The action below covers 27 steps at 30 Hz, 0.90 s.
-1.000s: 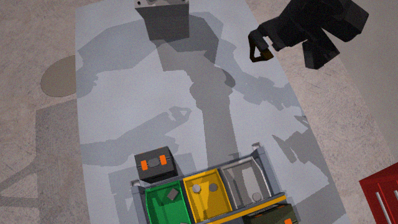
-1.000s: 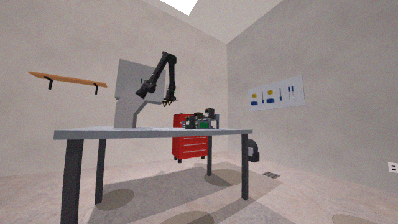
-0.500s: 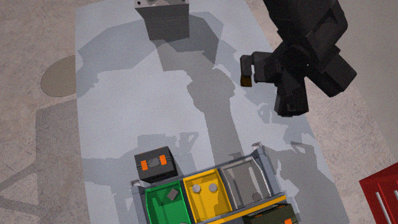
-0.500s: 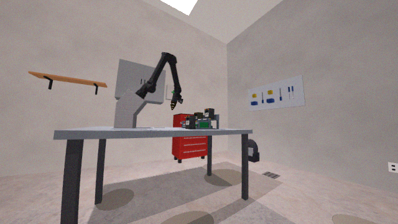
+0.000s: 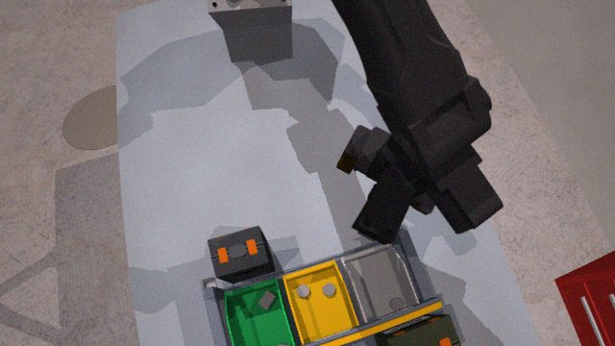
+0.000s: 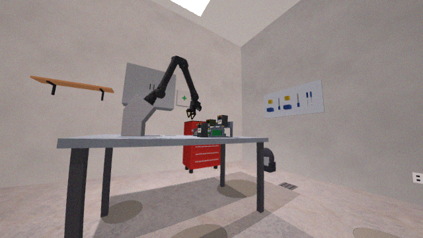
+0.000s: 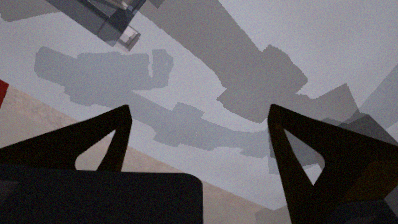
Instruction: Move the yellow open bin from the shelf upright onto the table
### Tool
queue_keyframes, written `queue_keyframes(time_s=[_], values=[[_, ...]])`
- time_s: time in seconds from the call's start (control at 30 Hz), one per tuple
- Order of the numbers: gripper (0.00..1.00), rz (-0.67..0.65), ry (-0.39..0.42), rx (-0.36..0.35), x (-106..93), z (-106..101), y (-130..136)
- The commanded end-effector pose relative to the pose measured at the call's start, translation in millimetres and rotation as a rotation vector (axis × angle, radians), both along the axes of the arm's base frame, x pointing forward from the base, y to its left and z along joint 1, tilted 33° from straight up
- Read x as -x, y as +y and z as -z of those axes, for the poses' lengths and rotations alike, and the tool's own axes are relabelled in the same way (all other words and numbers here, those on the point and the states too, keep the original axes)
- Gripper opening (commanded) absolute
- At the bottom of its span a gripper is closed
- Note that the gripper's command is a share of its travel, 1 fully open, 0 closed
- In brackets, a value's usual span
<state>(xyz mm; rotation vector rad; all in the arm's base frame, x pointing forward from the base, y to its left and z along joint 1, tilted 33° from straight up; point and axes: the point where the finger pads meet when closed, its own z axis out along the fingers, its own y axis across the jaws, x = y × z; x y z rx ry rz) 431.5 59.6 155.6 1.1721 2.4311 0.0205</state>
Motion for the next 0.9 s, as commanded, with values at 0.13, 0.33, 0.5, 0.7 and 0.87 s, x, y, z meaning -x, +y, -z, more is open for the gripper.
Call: queue_keyframes(time_s=[0.13, 0.33, 0.5, 0.7, 0.87], values=[[1.0, 0.241, -0.105, -0.121, -39.1, -18.4, -38.3], [1.0, 0.377, -0.152, -0.192, -50.9, -21.9, -69.5], [1.0, 0.434, -0.186, -0.225, -59.5, -29.7, -83.6], [1.0, 0.531, -0.222, -0.276, -65.6, -32.2, -108.2], [1.0, 0.59, -0.258, -0.311, -72.6, -39.9, -124.7]])
